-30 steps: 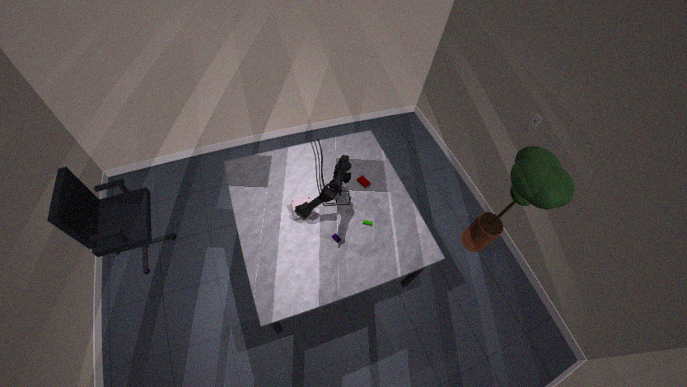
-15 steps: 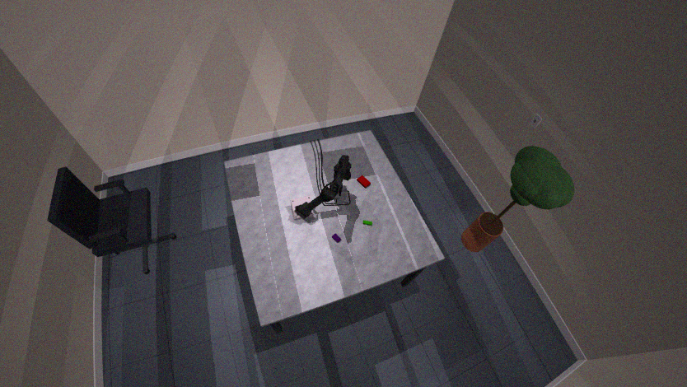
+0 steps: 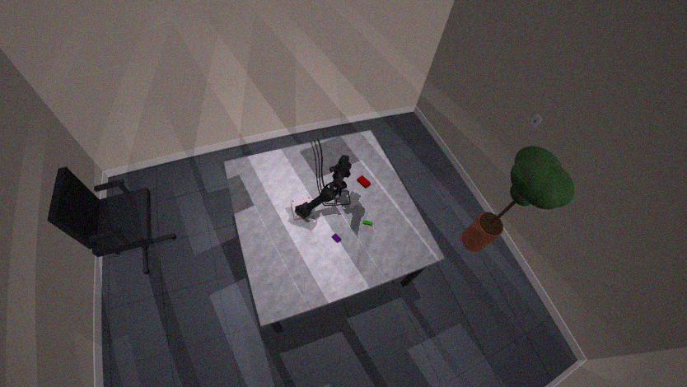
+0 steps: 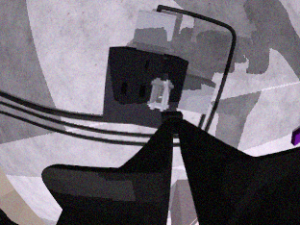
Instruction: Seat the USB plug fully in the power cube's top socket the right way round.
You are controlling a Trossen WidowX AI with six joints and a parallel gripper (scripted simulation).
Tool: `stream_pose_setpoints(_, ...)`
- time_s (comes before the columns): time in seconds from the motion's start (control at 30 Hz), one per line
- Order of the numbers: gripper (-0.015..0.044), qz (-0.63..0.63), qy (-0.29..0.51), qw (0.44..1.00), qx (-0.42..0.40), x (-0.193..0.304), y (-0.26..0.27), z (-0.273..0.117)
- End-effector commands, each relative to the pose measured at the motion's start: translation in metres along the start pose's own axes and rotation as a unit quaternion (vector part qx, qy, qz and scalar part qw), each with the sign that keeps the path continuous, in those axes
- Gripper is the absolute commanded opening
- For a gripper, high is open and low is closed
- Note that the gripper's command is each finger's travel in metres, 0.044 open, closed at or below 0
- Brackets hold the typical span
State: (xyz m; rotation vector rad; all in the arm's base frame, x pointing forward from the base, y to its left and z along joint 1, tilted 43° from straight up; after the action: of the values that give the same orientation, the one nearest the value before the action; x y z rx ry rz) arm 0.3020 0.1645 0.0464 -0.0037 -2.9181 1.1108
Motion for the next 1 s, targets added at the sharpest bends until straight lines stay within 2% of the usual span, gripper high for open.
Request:
stream_pose_setpoints(0.0,0.0,-0.061,0.0,0.998,-0.001,-0.0002,0.0001,0.0001)
stream_pose_setpoints(0.47,0.0,-0.242,0.0,0.97,-0.001,-0.0002,0.0001,0.0001)
stream_pose_setpoints(0.97,0.0,-0.427,-0.001,0.904,-0.001,-0.0002,0.0001,0.0001)
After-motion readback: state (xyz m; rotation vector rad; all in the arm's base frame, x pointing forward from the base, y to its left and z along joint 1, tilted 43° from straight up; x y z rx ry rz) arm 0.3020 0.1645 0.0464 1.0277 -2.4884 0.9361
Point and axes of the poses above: the point midway between the two fingers, 35 mm back from their tips, its own z axis out along the fingers, its own y axis across the jaws, x = y × z, the point moved 5 cm from there along -z, back along the fingers, and after that the axes turned 1 degree about z, right-handed, at the moved point
